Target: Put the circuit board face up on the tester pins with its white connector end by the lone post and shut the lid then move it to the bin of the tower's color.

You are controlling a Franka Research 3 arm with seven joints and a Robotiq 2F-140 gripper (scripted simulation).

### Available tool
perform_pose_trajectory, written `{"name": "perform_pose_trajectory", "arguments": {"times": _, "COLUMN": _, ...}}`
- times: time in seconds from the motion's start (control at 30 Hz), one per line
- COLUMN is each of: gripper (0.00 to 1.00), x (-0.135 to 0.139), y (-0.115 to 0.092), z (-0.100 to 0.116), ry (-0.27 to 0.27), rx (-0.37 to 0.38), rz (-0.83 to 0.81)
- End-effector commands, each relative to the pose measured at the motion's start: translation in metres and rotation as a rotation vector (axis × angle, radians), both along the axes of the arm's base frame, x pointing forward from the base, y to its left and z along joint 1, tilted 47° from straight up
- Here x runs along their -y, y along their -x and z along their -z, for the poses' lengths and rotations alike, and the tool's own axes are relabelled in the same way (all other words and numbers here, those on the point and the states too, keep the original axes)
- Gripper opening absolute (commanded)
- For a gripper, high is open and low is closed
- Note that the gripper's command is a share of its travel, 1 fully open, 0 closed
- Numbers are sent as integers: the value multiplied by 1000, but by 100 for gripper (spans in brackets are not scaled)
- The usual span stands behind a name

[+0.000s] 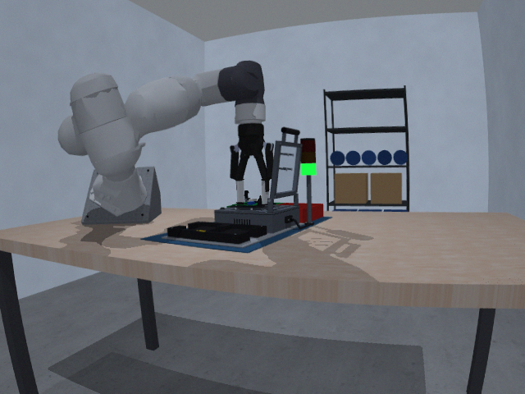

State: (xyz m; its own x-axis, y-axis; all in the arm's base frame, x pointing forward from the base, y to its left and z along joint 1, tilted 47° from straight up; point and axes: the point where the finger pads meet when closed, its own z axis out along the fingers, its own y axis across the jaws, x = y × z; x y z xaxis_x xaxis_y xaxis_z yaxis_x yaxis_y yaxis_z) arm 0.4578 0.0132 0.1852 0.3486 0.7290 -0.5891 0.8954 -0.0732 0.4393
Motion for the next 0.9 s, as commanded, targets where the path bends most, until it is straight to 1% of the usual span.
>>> {"name": "perform_pose_trajectory", "arguments": {"times": 0.0, "gripper": 51, "x": 0, "y": 1, "z": 0, "ry": 3, "rx": -4, "rz": -2}}
{"name": "perform_pose_trajectory", "arguments": {"times": 0.33, "gripper": 51, "x": 0, "y": 1, "z": 0, "ry": 3, "rx": -4, "rz": -2}}
{"name": "perform_pose_trajectory", "arguments": {"times": 0.37, "gripper": 49, "x": 0, "y": 1, "z": 0, "ry": 3, "rx": -4, "rz": -2}}
{"name": "perform_pose_trajectory", "arguments": {"times": 0.73, "gripper": 49, "x": 0, "y": 1, "z": 0, "ry": 3, "rx": -4, "rz": -2}}
{"name": "perform_pose_trajectory", "arguments": {"times": 0.77, "gripper": 47, "x": 0, "y": 1, "z": 0, "ry": 3, "rx": -4, "rz": -2}}
{"name": "perform_pose_trajectory", "arguments": {"times": 0.87, "gripper": 47, "x": 0, "y": 1, "z": 0, "ry": 3, "rx": -4, "rz": -2}}
